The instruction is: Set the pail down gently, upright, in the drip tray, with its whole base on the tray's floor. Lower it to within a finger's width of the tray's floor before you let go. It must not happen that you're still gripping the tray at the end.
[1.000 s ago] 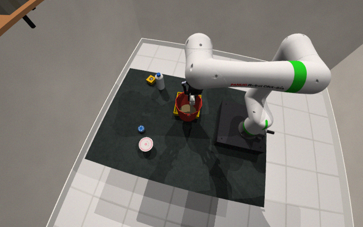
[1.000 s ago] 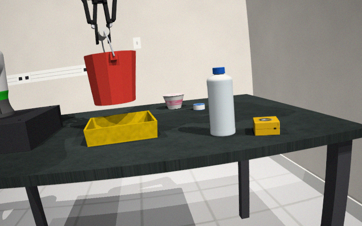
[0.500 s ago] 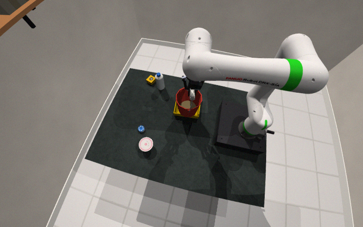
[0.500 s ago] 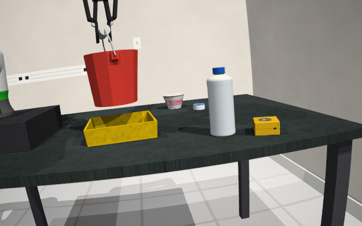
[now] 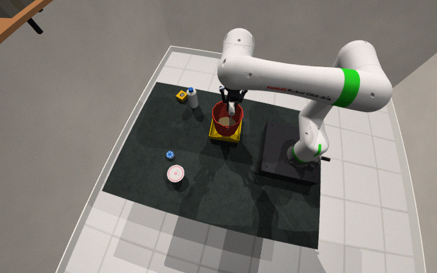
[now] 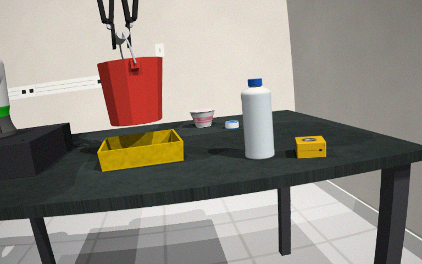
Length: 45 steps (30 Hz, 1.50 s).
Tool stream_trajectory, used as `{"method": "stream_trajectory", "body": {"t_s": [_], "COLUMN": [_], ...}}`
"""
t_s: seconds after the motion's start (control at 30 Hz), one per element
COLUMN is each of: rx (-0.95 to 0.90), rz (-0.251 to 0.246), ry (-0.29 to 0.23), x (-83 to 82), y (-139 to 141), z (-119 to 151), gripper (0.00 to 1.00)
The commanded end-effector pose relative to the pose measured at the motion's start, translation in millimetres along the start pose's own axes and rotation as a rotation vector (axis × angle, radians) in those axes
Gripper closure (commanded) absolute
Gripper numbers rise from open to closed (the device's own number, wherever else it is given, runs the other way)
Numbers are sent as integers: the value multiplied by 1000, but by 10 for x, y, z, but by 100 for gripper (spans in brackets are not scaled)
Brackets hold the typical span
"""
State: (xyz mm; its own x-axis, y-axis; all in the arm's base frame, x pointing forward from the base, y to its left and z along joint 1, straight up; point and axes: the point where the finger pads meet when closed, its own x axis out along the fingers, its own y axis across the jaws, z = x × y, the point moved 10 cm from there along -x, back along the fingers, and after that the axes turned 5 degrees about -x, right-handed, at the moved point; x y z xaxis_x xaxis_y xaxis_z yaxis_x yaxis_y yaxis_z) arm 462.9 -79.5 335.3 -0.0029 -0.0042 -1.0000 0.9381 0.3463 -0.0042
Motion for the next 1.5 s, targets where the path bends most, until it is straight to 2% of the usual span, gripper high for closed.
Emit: {"method": "stream_trajectory", "body": {"t_s": [0.0, 0.73, 1.47], "rx": [0, 0, 0], "rz": [2, 2, 2], "ry": [-1, -1, -1], "x": [-9, -9, -10], "y": [-8, -44, -53], "z": [70, 322, 388], "gripper": [90, 90, 90]}}
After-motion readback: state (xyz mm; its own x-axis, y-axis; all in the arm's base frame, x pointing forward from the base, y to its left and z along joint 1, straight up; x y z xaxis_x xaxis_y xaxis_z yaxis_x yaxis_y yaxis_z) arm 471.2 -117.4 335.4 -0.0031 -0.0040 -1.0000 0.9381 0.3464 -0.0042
